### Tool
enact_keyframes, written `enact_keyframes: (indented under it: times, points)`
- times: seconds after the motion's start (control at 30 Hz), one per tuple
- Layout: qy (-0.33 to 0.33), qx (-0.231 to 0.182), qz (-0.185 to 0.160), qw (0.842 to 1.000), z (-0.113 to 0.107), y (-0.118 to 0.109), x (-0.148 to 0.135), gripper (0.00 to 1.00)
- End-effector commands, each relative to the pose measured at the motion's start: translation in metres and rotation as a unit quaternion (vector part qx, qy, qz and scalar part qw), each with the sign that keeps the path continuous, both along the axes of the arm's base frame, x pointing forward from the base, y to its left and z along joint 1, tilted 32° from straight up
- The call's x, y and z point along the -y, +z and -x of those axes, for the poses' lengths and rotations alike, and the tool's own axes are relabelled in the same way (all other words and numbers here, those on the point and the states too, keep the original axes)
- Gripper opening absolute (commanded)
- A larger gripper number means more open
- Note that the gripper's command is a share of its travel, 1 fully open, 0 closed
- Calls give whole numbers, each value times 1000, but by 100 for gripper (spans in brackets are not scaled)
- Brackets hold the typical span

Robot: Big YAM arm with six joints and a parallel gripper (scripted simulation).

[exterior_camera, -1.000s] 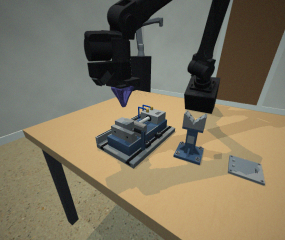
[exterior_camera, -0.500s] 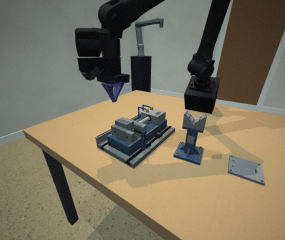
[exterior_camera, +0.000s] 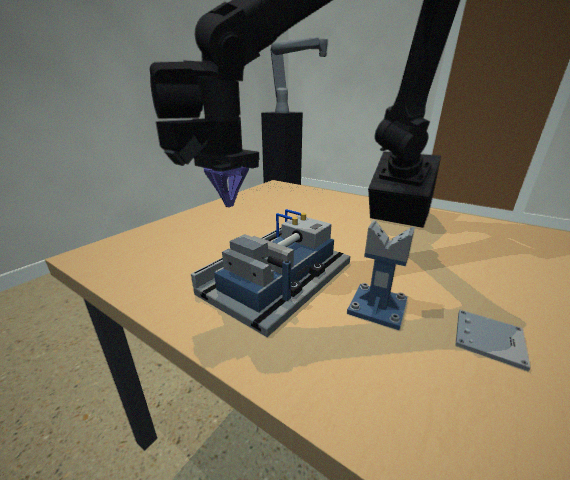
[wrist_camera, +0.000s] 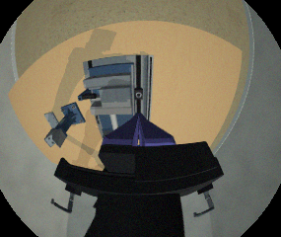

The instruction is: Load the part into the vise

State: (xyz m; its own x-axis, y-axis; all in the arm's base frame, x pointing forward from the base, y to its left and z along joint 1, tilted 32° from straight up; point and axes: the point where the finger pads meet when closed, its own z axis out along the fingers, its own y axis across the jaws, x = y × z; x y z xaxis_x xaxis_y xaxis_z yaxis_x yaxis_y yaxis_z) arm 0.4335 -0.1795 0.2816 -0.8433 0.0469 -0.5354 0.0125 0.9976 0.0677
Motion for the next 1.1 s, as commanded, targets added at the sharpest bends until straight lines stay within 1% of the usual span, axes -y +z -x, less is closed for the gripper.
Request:
enact_keyframes:
  times: [0.0,0.63,0.93,1.07]
  points:
    - [12,2,1,1000,-6,6,-7,0]
    - [12,1,1,1000,-7,5,-7,0]
    - [11,-1,0,1000,-9,-2,-6,0]
    - [9,-4,-1,1000,-10,-10,-6,0]
